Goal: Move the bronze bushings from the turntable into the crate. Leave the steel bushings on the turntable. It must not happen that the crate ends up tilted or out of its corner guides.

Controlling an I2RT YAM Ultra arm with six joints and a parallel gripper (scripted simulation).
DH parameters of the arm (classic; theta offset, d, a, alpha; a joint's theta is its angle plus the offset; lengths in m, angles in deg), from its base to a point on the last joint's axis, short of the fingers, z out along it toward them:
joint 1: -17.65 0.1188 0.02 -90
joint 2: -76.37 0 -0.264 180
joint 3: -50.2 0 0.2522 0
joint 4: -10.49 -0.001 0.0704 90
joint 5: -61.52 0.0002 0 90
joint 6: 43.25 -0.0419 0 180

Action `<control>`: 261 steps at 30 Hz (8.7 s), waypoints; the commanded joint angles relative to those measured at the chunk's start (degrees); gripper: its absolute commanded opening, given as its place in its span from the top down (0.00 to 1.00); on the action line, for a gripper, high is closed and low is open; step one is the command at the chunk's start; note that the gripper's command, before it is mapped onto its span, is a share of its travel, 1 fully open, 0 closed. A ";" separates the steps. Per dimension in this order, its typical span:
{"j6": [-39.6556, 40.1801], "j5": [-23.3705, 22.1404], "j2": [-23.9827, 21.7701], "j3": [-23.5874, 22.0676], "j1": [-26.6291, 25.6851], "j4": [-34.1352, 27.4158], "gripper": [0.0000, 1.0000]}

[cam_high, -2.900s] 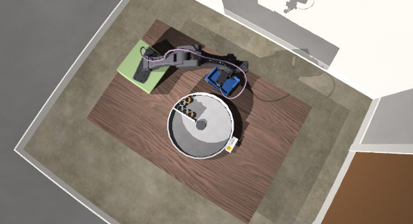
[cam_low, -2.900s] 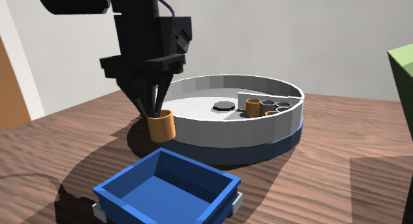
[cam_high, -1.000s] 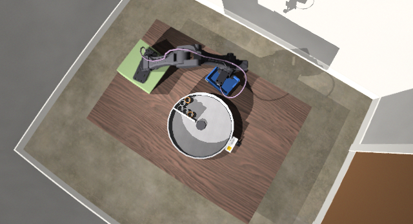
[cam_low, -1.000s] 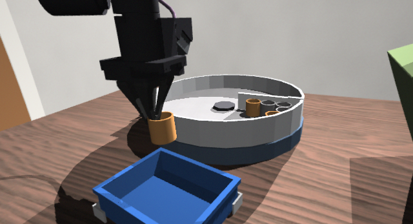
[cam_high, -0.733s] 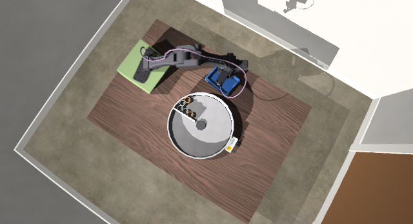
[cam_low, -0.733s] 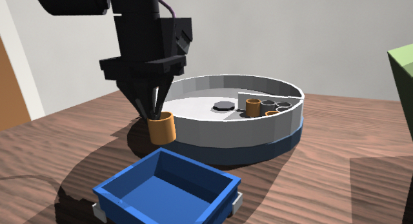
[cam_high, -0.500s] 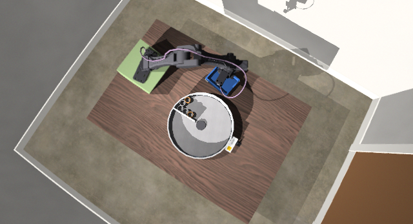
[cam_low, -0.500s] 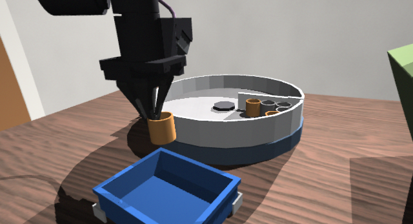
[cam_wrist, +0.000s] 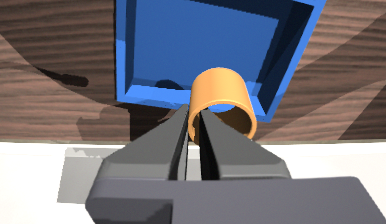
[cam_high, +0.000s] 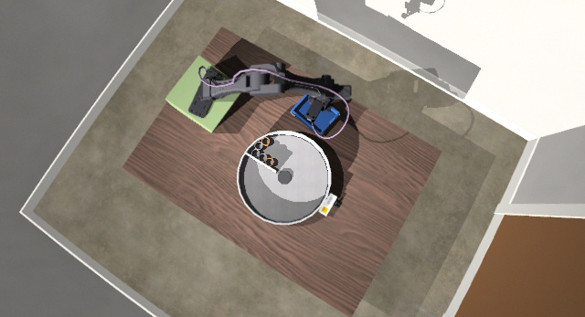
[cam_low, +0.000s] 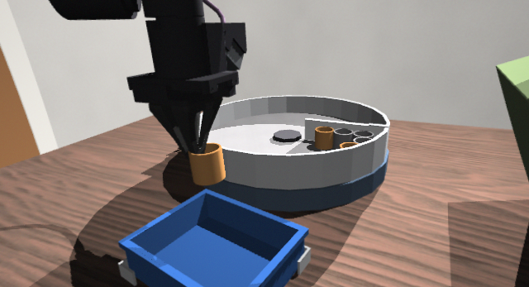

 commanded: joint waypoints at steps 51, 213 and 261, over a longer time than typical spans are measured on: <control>-0.50 1.21 -2.01 -0.86 0.99 -0.19 1.00; 1.28 0.86 10.85 1.42 -1.66 11.65 1.00; 1.97 0.17 14.20 3.98 -2.31 13.23 1.00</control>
